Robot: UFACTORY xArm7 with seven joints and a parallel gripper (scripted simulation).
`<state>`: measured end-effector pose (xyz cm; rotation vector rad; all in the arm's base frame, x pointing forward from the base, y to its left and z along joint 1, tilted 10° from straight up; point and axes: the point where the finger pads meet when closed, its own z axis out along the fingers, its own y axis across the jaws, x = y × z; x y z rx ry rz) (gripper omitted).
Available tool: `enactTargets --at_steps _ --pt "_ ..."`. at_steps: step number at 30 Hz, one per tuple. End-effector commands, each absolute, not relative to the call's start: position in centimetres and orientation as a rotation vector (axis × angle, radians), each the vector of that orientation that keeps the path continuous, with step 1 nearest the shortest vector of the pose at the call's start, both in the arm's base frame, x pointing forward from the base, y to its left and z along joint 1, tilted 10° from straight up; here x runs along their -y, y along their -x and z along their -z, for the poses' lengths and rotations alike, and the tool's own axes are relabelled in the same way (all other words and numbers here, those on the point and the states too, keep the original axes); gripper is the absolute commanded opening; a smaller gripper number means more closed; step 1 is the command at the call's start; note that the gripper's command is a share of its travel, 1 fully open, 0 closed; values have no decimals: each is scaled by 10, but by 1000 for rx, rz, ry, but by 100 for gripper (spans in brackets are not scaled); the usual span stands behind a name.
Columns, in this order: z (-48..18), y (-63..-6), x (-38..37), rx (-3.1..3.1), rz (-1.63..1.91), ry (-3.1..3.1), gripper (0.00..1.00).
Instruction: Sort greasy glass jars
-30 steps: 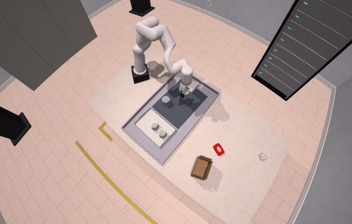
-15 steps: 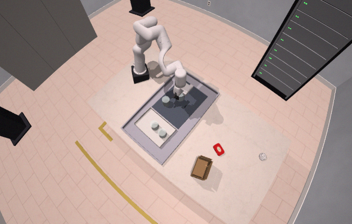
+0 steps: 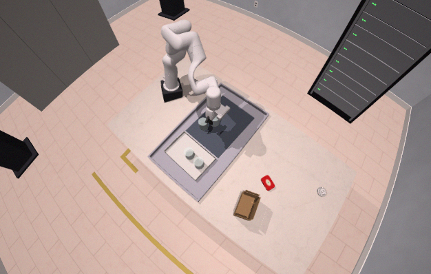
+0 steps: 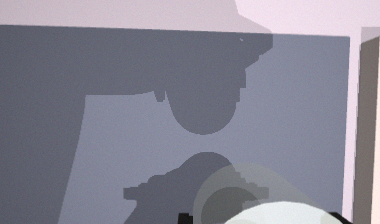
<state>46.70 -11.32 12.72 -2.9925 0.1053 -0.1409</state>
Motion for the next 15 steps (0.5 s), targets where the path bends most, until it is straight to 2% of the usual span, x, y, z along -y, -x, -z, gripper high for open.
enactTargets --at_steps 1,15 --pt "-127 -463 125 -106 150 2993 0" --pt "-120 -442 162 -106 150 2993 0"
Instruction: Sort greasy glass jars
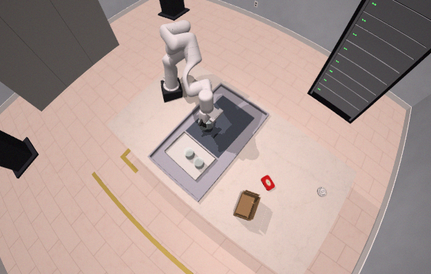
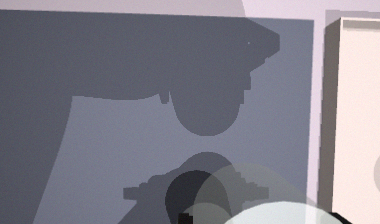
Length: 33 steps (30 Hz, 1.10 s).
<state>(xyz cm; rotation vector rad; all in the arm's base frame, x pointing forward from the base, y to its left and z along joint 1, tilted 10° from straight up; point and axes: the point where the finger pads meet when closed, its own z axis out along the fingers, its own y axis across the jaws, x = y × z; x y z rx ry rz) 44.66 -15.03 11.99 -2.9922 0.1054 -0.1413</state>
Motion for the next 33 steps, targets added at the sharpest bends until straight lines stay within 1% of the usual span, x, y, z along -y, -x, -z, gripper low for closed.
enactTargets --at_steps 1,33 --pt "-119 -441 165 -106 150 2993 0" --pt "-103 -397 245 -106 150 2993 0"
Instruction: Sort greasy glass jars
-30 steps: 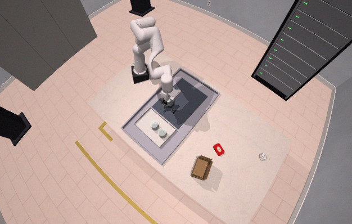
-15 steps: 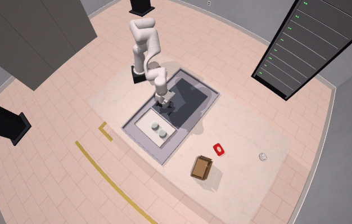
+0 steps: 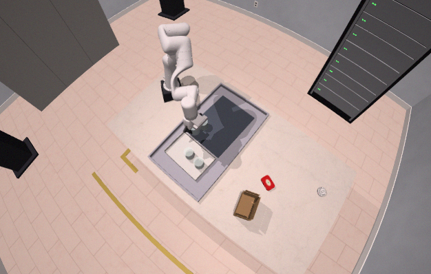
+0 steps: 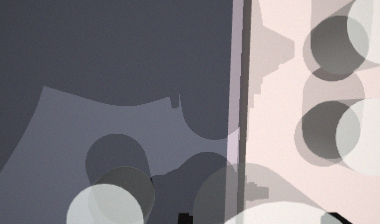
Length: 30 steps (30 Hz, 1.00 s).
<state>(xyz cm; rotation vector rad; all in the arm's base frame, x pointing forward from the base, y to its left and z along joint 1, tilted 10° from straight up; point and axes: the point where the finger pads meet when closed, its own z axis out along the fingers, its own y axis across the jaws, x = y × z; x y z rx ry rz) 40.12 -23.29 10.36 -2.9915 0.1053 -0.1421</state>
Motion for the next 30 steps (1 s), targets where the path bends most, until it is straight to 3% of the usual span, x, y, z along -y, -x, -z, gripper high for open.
enactTargets --at_steps 1,30 --pt "-103 -395 248 -106 150 2993 0" --pt "-89 -356 319 -106 150 2993 0"
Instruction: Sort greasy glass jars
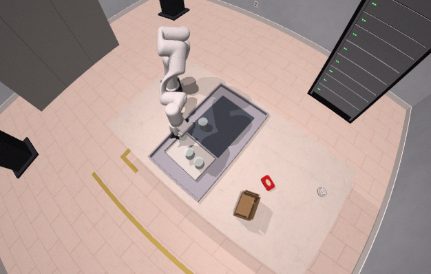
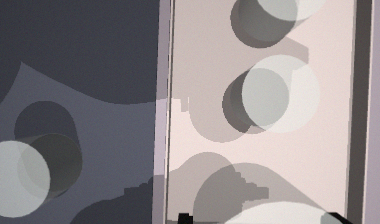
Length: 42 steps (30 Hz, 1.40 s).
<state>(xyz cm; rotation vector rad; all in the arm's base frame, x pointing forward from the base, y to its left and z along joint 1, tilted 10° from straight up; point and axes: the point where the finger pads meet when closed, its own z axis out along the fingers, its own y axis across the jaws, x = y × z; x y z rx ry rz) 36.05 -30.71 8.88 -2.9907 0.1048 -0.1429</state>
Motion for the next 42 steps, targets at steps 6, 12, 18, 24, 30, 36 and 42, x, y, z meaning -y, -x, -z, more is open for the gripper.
enactTargets --at_steps 6,12,18,24,30,36,42 --pt "-85 -346 337 -106 150 2993 0" --pt "-83 -342 345 -106 150 2993 0" --pt "-83 -342 345 -106 150 2993 0" --pt "-68 -343 343 -106 150 2993 0" --pt "-58 -344 341 -106 150 2993 0" --pt "-42 -346 339 -106 150 2993 0" --pt "-29 -347 338 -106 150 2993 0"
